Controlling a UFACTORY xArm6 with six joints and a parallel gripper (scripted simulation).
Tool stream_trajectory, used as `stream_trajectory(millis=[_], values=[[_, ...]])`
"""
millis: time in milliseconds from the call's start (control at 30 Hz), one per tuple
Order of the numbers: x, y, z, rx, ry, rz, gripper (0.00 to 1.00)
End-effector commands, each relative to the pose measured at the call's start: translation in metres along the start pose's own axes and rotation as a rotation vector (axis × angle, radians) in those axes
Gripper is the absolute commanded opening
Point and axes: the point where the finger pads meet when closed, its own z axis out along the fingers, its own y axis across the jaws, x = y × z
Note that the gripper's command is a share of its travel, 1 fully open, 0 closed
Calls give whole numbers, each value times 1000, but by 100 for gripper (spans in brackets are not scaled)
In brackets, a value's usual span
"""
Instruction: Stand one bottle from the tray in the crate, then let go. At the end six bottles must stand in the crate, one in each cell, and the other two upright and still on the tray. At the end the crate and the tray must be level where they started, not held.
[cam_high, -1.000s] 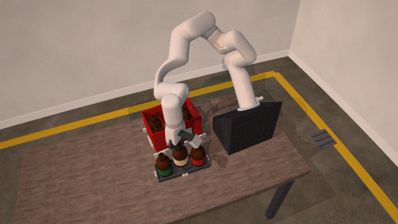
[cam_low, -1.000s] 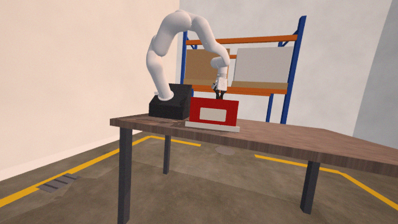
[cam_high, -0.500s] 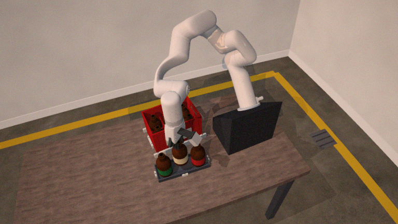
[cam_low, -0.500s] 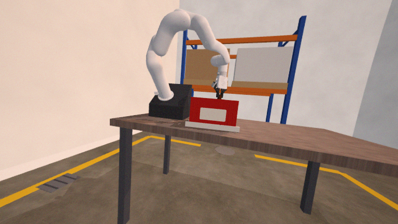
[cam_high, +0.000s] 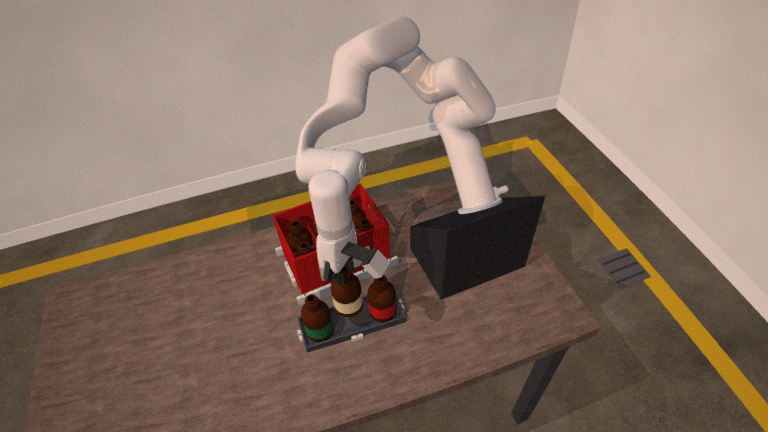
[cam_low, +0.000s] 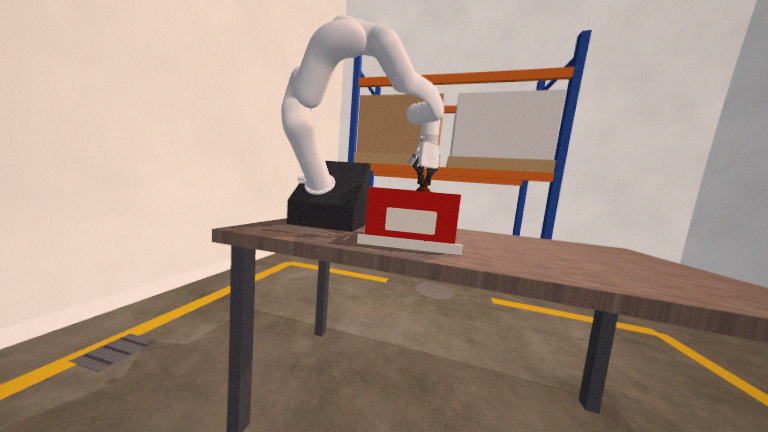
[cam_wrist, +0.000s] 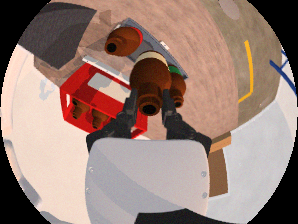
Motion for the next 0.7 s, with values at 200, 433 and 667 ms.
stream_trajectory(millis=[200, 433, 667], values=[[-1, 1, -8, -5, -1, 1, 0], [-1, 1, -9, -5, -1, 1, 0], [-1, 1, -9, -5, -1, 1, 0]])
